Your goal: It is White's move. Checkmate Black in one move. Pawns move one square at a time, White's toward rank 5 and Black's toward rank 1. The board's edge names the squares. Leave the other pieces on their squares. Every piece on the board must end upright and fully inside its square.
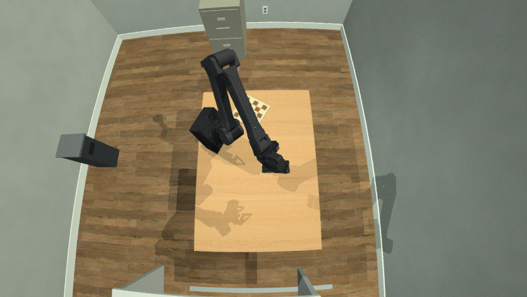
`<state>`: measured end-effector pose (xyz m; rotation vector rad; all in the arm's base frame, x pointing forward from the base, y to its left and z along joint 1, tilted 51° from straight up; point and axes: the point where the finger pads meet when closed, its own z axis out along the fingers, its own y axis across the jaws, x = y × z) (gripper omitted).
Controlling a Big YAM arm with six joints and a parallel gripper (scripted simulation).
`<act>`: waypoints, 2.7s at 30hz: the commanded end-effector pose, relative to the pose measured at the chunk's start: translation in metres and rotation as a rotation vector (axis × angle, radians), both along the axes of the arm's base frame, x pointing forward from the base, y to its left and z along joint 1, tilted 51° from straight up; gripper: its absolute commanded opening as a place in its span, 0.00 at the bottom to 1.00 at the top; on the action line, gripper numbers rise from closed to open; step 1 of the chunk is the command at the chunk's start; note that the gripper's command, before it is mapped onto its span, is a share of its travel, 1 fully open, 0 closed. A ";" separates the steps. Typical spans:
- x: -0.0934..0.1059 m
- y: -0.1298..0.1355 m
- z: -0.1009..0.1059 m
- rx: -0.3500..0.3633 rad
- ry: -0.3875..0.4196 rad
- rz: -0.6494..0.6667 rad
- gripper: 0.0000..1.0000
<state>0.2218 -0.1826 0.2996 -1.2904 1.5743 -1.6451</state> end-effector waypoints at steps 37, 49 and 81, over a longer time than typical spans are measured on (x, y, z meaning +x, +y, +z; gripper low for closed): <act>0.077 0.015 -0.037 0.251 0.079 0.057 1.00; 0.158 0.137 -0.185 0.447 0.436 0.060 1.00; 0.091 0.326 -0.349 0.024 0.607 0.074 1.00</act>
